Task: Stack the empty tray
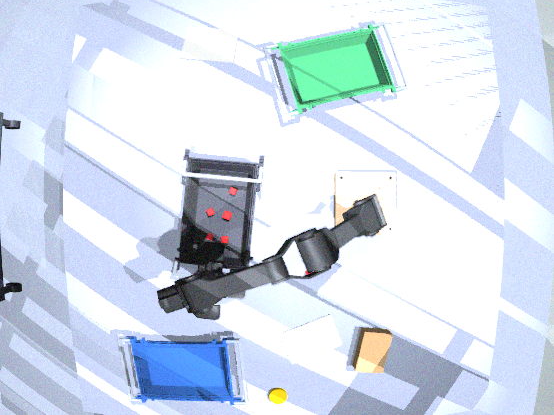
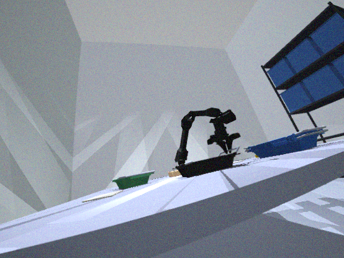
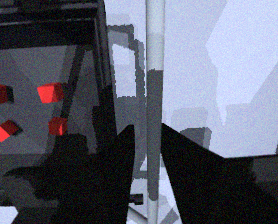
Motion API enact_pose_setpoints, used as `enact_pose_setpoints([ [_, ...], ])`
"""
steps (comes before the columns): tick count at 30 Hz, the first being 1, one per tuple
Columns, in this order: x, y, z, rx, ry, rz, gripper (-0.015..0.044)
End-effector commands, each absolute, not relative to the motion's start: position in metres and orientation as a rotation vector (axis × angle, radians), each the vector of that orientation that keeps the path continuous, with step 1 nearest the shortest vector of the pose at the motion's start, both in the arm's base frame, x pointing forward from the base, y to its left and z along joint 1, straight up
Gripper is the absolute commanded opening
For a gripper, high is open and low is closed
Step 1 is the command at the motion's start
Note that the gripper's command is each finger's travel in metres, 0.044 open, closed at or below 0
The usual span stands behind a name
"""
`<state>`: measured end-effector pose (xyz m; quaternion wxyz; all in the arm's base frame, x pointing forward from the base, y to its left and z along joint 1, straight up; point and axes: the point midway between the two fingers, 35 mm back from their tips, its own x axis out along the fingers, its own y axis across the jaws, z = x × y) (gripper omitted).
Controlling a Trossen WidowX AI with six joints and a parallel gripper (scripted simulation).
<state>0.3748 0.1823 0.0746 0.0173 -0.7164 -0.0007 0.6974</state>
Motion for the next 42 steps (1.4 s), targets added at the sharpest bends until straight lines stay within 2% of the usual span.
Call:
enact_pose_setpoints([
  [1,0.377,0.165,0.080,-2.230,0.023,2.164,0.0086],
  [15,0.376,0.120,0.060,-2.232,0.027,2.166,0.0086],
  [27,0.376,0.123,0.102,-2.232,0.027,2.166,0.0086],
  [42,0.376,0.122,0.094,-2.232,0.036,2.170,0.0086],
])
